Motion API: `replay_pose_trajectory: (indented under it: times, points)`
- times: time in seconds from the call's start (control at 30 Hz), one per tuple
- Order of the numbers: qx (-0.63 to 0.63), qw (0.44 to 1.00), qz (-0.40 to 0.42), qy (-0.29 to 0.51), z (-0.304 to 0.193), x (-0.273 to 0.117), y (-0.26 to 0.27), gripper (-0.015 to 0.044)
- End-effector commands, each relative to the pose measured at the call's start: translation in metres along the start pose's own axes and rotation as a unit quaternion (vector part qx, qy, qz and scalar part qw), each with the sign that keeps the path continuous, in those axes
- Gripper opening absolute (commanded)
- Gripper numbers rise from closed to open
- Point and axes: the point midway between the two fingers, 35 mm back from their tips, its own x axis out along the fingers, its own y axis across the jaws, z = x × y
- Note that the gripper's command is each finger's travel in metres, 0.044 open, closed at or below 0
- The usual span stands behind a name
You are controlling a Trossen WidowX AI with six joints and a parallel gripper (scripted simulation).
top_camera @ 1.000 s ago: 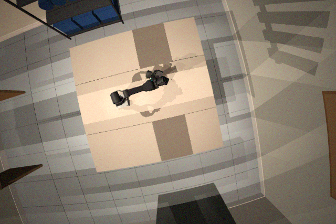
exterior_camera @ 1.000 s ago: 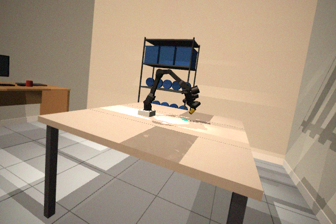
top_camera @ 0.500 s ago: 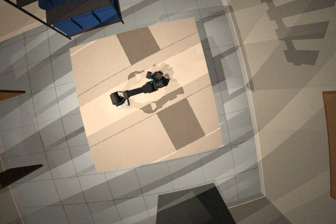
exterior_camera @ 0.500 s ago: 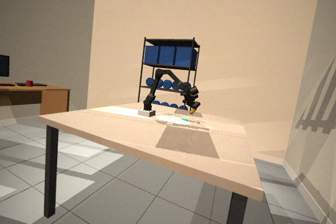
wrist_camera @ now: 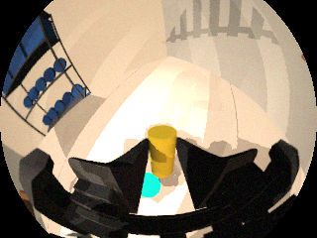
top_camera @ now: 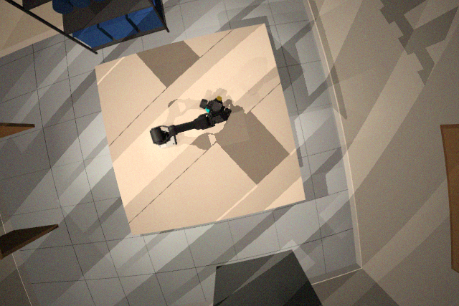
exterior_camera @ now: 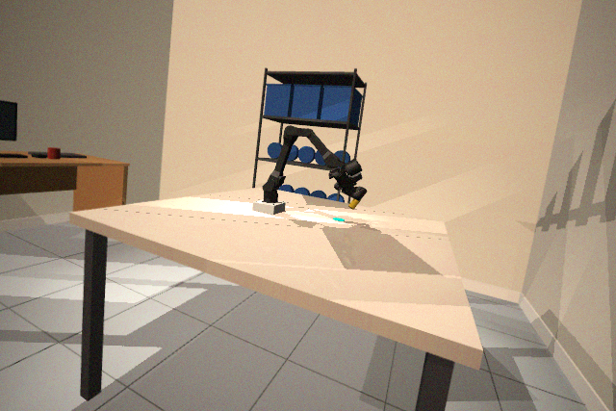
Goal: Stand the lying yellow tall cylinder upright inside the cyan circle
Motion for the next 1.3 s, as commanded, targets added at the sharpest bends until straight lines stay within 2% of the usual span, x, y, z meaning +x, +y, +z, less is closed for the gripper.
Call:
replay_pose_trajectory:
  times: [0.0,1.27]
  points:
    - [0.001,1.000,0.002,-0.013,0.001,-0.002,0.000,0.0105]
    - [-0.014,0.992,0.021,-0.127,-0.004,-0.020,0.003,0.0105]
